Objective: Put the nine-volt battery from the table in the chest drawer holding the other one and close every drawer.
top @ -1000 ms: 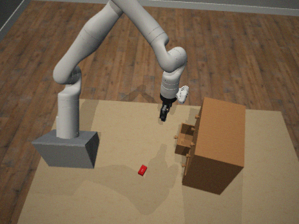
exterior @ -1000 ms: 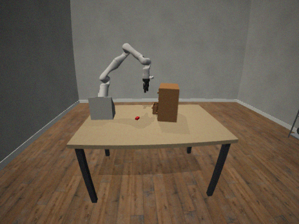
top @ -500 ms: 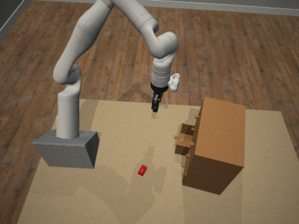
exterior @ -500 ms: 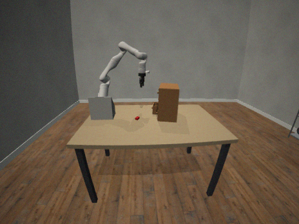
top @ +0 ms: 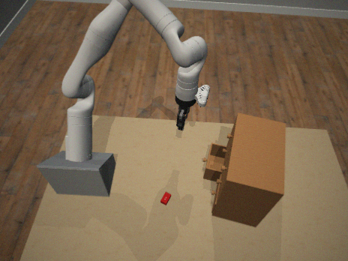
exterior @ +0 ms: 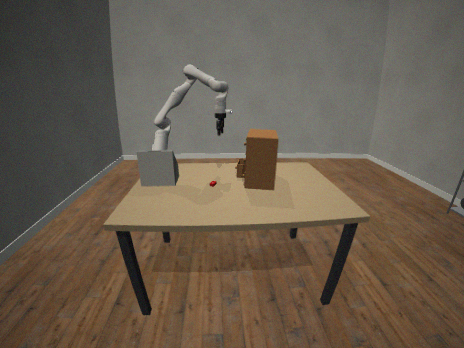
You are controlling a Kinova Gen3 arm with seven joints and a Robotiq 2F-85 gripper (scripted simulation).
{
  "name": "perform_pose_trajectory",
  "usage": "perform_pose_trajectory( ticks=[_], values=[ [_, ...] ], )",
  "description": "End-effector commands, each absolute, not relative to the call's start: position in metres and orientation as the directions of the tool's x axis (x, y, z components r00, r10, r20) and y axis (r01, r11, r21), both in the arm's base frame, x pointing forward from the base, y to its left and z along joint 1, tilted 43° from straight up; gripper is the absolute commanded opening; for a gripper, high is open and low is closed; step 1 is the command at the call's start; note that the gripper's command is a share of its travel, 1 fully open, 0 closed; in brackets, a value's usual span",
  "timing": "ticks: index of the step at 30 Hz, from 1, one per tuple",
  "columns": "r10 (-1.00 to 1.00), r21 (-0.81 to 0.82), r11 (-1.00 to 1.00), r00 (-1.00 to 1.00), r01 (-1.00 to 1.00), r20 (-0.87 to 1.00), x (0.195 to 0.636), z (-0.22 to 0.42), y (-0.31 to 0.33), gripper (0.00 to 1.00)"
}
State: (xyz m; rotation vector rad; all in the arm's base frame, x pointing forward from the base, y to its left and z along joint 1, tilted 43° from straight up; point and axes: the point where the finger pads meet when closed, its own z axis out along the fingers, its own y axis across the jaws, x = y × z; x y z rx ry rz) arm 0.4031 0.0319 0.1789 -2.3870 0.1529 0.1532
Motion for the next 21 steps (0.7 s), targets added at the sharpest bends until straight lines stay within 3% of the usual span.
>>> perform_pose_trajectory(
  ticks=[1,10,21],
  values=[
    [-0.068,-0.668,-0.728,0.986,-0.154,-0.153,0.403,0.179,0.031,1.0],
    [-0.068,-0.668,-0.728,0.986,-0.154,-0.152,0.395,0.177,0.034,1.0],
    [-0.068,-0.668,-0.728,0.986,-0.154,-0.152,0.35,0.165,0.051,1.0]
  ],
)
